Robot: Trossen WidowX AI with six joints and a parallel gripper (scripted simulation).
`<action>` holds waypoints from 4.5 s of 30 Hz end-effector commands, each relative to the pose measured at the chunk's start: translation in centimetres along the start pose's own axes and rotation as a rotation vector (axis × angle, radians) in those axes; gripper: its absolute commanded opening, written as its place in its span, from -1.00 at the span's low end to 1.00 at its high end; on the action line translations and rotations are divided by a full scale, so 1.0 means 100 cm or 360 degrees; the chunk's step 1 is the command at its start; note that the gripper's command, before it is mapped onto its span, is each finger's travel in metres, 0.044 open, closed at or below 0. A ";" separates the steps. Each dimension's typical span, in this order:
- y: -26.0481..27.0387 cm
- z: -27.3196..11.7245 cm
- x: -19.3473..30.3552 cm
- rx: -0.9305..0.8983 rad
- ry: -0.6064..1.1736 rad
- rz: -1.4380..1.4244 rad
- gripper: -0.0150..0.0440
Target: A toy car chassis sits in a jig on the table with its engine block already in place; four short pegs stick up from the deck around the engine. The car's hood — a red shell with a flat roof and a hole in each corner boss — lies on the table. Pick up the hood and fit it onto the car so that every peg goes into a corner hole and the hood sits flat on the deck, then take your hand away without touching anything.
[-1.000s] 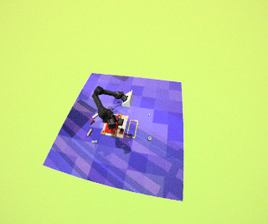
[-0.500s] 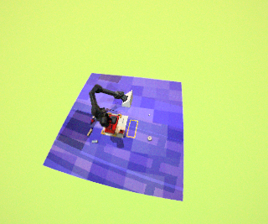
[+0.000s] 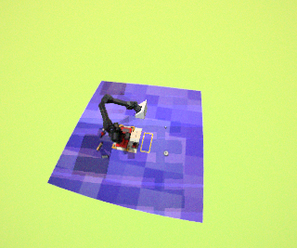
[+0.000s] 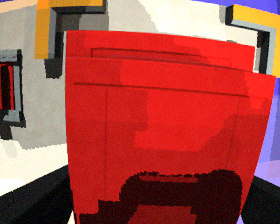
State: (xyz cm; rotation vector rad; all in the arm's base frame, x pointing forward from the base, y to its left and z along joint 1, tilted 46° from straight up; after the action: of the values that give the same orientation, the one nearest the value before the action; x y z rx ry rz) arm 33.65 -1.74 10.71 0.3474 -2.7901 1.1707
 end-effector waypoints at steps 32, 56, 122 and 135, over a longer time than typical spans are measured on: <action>0.001 0.006 0.000 0.0010 -0.0003 -0.0009 -0.49; 0.000 0.015 -0.001 0.0010 -0.0003 -0.0009 -0.49; 0.002 -0.045 -0.001 0.0013 -0.0002 -0.0004 1.00; 0.002 -0.045 -0.001 0.0013 -0.0002 -0.0004 1.00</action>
State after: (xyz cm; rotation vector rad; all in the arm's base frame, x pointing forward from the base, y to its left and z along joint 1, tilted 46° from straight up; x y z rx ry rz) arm 33.72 1.57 13.74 0.3580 -2.7839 1.1892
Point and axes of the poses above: the point midway between the two fingers, 35 mm back from their tips, its own z axis out along the fingers, its own y axis across the jaws, x = y × z, the point moved 4 cm from there along -z, back along the fingers, and after that the axes turned 15 degrees about -z, right-handed, at the moved point
